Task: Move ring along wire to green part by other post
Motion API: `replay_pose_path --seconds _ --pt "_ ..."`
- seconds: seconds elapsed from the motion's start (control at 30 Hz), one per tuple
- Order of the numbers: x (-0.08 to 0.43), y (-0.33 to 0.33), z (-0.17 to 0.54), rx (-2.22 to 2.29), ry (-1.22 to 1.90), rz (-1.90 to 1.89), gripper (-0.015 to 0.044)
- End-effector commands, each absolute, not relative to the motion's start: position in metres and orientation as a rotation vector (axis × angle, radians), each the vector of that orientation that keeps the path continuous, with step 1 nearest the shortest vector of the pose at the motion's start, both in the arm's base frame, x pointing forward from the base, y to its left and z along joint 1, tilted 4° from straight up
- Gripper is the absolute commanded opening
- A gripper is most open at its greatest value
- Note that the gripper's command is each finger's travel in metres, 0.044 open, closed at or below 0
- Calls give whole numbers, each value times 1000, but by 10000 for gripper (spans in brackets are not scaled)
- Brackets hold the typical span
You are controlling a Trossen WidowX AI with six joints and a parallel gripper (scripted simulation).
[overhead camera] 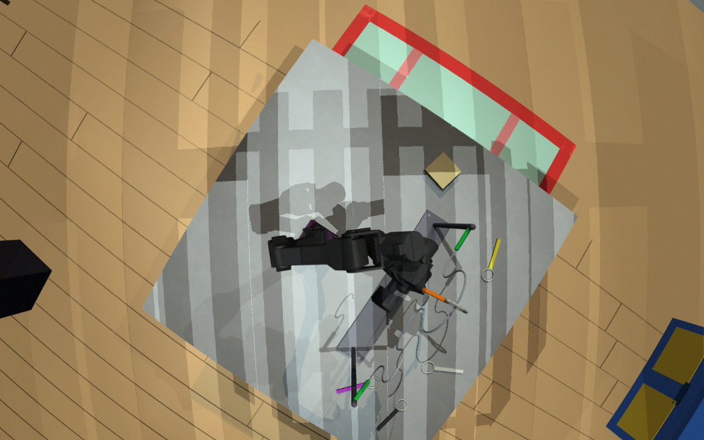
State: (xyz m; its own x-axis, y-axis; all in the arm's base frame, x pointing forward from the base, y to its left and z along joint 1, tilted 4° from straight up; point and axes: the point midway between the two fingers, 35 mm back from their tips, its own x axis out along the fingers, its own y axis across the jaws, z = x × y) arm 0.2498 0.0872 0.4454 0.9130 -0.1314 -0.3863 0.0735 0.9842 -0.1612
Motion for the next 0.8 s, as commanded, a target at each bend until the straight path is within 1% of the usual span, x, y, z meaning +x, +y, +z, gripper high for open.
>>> replay_pose_path --seconds 0.0,0.77 --pt "250 86 445 -200 404 -121 -150" --pt "250 79 447 -475 371 -202 -150"
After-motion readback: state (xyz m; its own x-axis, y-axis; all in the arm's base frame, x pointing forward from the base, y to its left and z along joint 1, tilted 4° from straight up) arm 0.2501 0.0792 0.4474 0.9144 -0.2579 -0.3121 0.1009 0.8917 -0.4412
